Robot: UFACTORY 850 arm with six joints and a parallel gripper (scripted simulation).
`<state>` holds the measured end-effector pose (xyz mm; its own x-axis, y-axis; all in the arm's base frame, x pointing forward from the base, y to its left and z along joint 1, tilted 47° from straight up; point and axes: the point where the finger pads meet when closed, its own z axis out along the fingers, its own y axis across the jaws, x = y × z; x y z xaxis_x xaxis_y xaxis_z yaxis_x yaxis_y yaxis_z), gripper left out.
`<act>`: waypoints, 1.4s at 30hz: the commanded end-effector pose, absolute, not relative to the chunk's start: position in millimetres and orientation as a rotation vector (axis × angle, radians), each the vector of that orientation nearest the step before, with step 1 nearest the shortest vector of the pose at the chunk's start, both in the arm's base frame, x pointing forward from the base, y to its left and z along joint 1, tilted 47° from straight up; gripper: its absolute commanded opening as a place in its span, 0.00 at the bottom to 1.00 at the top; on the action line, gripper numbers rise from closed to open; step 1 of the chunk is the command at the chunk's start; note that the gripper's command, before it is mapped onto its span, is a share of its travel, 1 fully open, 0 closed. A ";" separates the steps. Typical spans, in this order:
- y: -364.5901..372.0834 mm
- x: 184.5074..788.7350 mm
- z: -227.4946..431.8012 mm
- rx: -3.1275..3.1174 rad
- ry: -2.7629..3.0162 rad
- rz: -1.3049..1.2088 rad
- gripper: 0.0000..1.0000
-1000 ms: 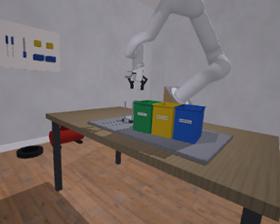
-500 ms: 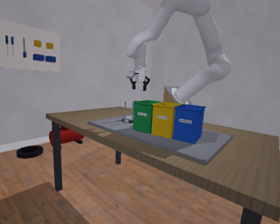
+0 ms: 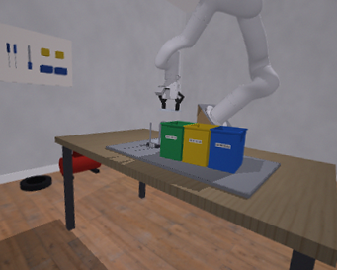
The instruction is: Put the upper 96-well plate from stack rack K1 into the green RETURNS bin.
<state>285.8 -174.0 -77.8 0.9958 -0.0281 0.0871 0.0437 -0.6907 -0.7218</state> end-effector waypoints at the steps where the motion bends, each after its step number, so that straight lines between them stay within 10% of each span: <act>1: -167.3 293.5 -69.9 -2.332 -0.011 -0.118 0.00; 42: -98.0 358.0 -1.4 -2.332 -0.010 -0.118 0.00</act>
<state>352.6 -102.1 -6.5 0.9958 -0.0286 0.0870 0.0432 -0.6907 -0.7218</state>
